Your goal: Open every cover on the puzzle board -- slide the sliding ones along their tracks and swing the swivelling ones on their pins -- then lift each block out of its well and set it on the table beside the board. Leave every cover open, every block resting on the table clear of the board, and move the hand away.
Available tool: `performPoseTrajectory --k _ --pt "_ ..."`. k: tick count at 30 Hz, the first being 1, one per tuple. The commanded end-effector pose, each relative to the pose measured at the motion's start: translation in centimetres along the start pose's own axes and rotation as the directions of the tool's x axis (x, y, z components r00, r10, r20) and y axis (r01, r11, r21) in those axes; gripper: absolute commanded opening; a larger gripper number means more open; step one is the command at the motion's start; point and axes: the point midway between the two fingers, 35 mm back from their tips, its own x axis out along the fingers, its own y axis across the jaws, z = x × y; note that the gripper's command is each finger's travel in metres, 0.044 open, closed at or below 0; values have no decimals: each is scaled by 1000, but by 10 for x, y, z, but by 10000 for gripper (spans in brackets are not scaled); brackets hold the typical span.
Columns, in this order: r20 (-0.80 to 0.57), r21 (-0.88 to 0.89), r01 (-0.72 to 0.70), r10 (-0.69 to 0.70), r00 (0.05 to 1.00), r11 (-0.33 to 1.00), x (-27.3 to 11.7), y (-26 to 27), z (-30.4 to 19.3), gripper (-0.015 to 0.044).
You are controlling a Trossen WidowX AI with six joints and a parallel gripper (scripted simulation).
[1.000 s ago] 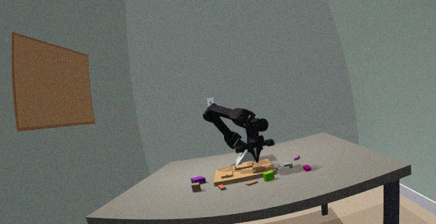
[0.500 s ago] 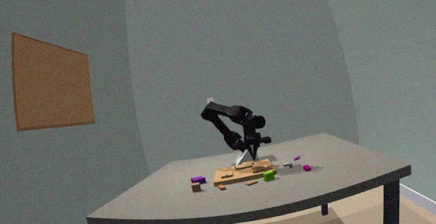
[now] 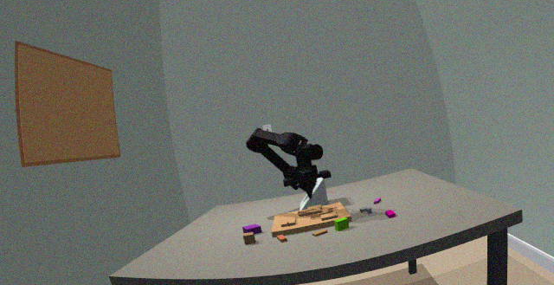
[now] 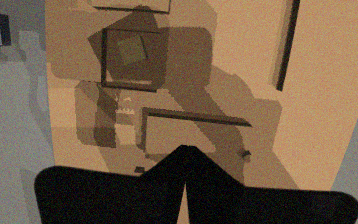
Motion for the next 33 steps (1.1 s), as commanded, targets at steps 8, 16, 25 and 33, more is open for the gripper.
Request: performPoseTrajectory --k 8,16,25,33 --pt "-8 0 -1 1 1000 1000 3 -24 -62 0" --pt "-10 2 3 -3 1000 1000 8 -33 -87 0" --pt "-10 2 3 -3 1000 1000 8 -33 -87 0" --pt "-10 2 3 -3 1000 1000 8 -33 -87 0"
